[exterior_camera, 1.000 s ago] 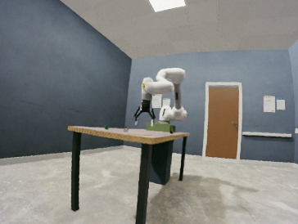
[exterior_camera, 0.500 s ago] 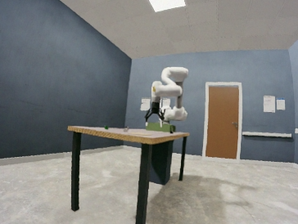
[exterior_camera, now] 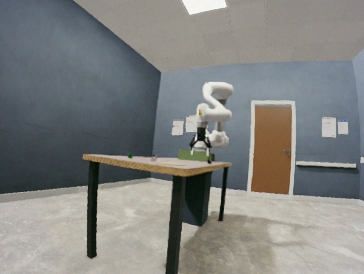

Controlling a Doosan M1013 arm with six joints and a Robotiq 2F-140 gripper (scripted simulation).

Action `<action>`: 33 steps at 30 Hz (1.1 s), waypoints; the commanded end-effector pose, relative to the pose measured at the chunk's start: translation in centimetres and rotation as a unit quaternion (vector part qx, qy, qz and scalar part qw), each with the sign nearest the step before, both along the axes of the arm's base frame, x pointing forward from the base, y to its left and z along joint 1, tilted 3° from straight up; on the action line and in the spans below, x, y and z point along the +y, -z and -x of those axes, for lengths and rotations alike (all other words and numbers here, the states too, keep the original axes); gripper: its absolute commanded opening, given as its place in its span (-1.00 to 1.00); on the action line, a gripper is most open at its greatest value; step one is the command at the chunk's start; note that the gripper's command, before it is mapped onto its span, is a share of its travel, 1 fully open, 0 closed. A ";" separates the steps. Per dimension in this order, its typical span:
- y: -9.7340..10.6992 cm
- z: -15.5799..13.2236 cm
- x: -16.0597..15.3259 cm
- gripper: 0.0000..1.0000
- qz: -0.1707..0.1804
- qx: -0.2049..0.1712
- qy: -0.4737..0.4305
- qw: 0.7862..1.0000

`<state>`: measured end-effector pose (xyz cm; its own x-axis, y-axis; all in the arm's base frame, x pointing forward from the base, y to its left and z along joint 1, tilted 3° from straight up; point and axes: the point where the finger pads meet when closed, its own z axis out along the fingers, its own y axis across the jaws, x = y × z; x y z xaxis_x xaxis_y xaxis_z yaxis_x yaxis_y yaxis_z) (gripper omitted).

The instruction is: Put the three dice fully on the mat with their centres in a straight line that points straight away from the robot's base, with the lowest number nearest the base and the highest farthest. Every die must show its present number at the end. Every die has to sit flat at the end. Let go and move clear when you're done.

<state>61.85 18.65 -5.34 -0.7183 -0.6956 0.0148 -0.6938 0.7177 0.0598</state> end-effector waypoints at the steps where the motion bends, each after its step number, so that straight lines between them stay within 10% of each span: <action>1: -0.4 3.6 1.9 1.00 0.000 -0.002 0.000 1.000; 33: -1.0 13.3 6.4 1.00 0.000 -0.002 0.000 1.000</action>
